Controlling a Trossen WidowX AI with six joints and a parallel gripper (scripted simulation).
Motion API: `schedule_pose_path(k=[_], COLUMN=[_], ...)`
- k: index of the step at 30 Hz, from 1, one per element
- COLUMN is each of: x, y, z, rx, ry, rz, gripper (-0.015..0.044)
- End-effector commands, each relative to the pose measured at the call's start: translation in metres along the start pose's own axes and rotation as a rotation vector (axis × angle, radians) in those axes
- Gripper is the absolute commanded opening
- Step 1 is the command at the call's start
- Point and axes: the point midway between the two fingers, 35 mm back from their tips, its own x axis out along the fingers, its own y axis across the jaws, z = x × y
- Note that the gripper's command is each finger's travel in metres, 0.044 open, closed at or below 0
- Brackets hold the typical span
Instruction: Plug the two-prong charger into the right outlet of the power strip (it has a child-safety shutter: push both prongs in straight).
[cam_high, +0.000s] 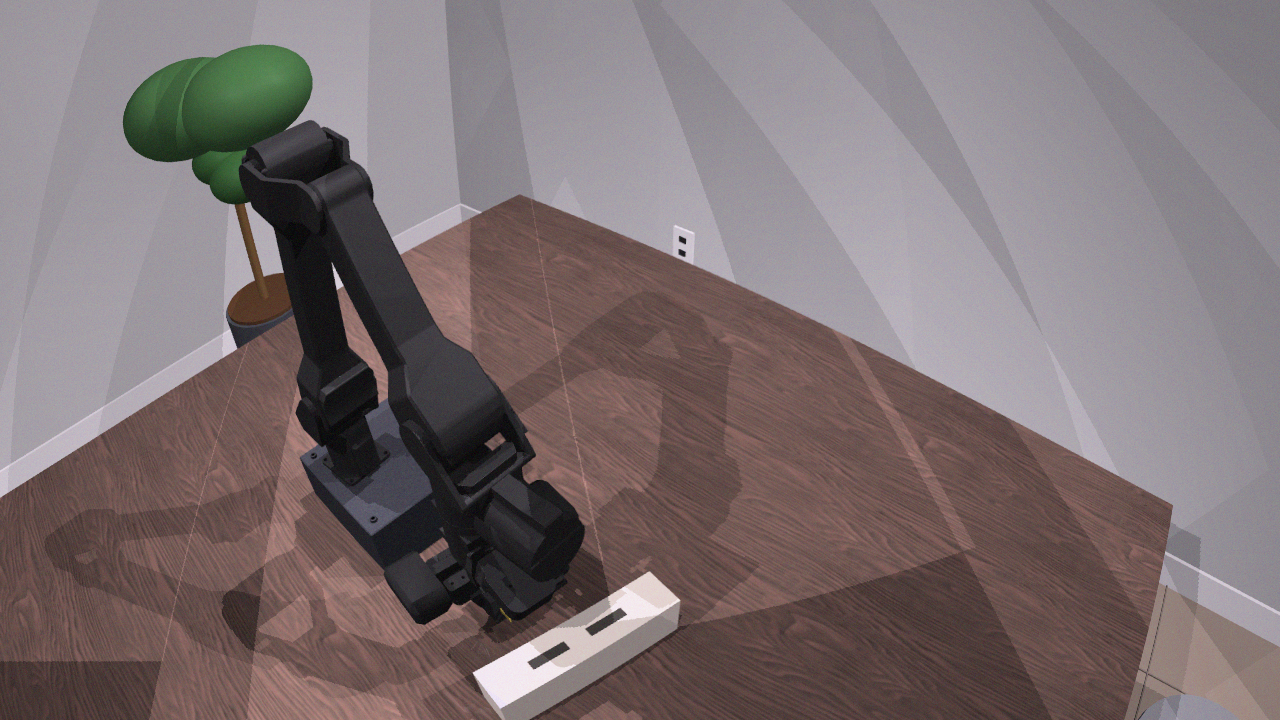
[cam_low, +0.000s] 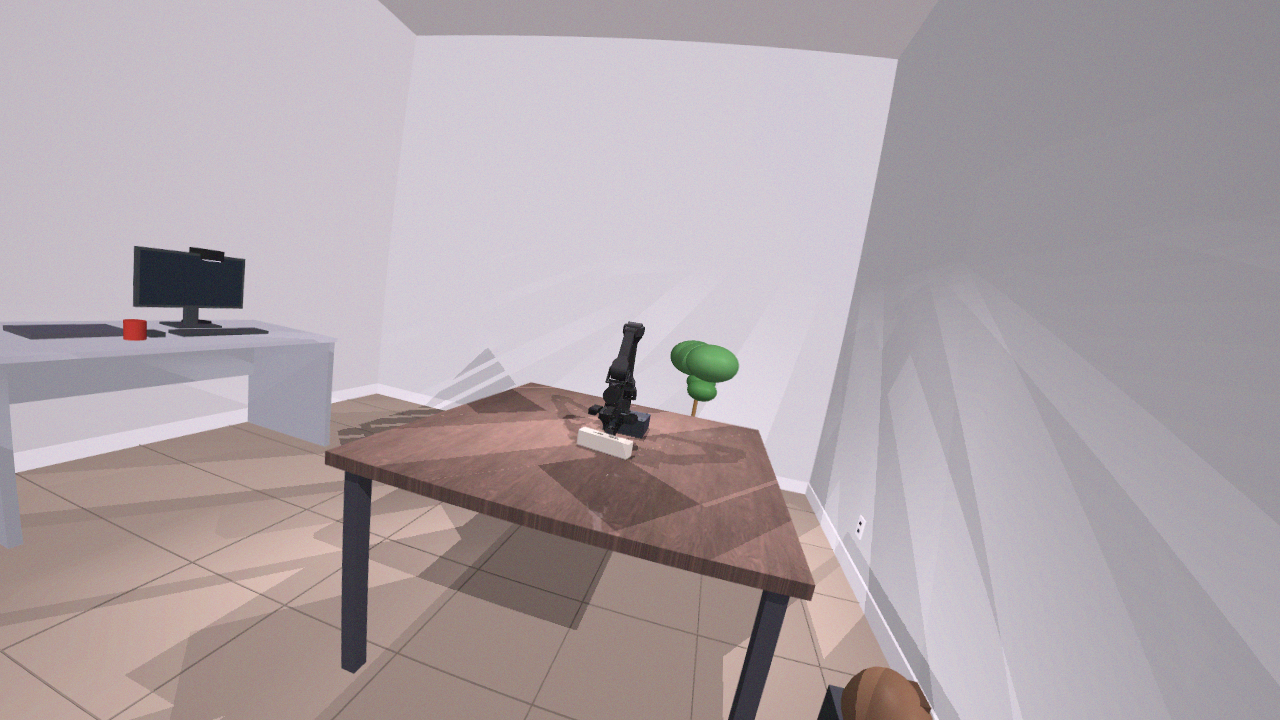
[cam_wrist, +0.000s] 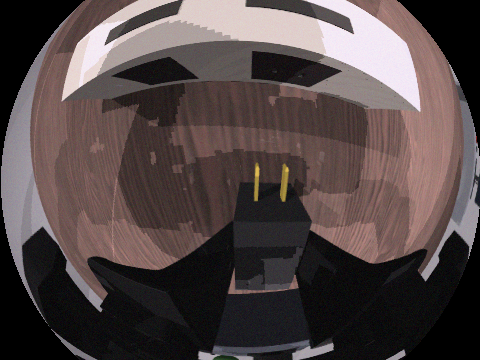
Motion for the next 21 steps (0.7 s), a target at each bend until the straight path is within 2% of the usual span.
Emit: schedule_pose_path(k=[1,21], x=[0.001,0.001], y=[-0.001,-0.005], z=[0.004,0.03], rx=[0.013,0.051], ry=[0.008,0.006], rz=[0.002,0.004], gripper=[0.0,0.0])
